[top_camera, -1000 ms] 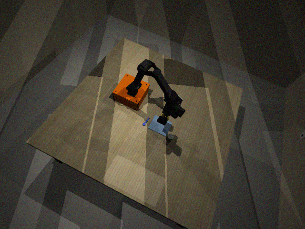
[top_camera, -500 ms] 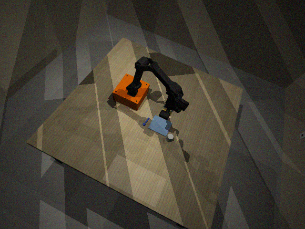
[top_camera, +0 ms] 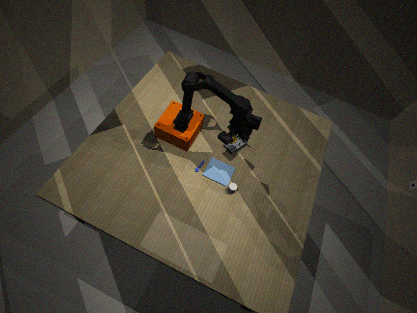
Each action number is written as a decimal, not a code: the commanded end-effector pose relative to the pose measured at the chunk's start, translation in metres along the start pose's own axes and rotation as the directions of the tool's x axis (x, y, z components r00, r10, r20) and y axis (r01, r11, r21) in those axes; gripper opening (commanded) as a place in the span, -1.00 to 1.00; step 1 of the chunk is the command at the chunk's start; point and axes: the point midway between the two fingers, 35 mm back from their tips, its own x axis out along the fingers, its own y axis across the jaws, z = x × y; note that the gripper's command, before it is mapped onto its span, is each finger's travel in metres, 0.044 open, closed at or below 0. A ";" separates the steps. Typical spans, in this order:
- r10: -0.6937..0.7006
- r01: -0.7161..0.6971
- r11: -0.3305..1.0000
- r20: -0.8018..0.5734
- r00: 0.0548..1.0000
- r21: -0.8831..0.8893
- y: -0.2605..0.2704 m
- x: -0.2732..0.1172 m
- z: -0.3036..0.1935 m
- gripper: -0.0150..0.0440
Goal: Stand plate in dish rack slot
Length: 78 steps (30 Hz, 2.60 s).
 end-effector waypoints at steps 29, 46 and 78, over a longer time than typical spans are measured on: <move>0.345 -0.340 0.937 0.056 0.937 -0.085 0.056 0.070 0.023 -0.49; 0.650 -0.572 0.735 0.139 0.747 -0.366 0.074 0.114 0.051 -0.49; 0.952 -0.336 0.268 0.196 0.234 -0.903 0.055 0.134 0.027 -0.49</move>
